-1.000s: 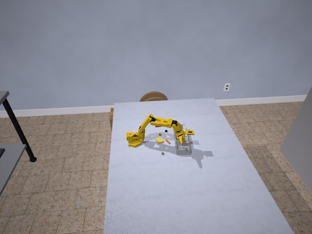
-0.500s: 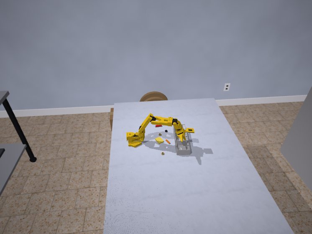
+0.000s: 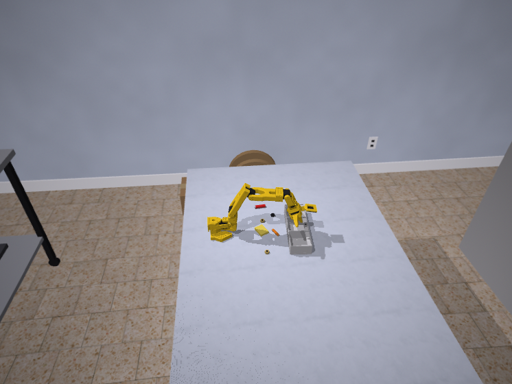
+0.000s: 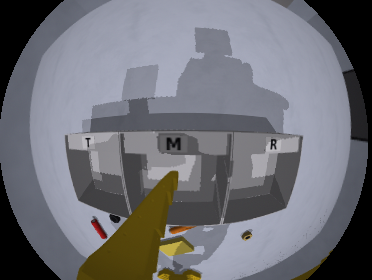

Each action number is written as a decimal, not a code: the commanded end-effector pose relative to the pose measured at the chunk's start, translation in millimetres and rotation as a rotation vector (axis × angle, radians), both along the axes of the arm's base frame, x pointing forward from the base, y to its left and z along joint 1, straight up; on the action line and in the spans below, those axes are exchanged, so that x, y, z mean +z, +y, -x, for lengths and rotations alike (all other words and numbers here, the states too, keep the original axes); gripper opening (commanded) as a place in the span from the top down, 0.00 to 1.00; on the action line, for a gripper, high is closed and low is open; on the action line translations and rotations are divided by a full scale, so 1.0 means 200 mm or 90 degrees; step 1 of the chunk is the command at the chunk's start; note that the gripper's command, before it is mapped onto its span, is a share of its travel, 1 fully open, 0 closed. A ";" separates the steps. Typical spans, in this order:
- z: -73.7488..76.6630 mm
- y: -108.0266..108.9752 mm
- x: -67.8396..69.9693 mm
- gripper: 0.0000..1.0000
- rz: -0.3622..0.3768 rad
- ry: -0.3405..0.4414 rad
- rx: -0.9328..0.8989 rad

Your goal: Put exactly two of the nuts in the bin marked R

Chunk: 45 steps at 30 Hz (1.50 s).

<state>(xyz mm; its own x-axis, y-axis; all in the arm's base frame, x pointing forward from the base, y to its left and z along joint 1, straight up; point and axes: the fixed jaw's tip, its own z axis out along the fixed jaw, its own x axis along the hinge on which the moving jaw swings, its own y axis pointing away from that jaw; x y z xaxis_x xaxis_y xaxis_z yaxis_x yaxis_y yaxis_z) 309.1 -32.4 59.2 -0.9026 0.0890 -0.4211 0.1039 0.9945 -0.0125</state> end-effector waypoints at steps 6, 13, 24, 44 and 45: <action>-0.01 0.04 0.15 0.00 -0.006 -0.069 -0.008; -0.01 0.04 0.15 0.00 -0.006 -0.069 -0.008; -0.01 0.04 0.15 0.00 -0.006 -0.069 -0.008; -0.01 0.04 0.15 0.00 -0.006 -0.069 -0.008; -0.01 0.04 0.15 0.00 -0.006 -0.069 -0.008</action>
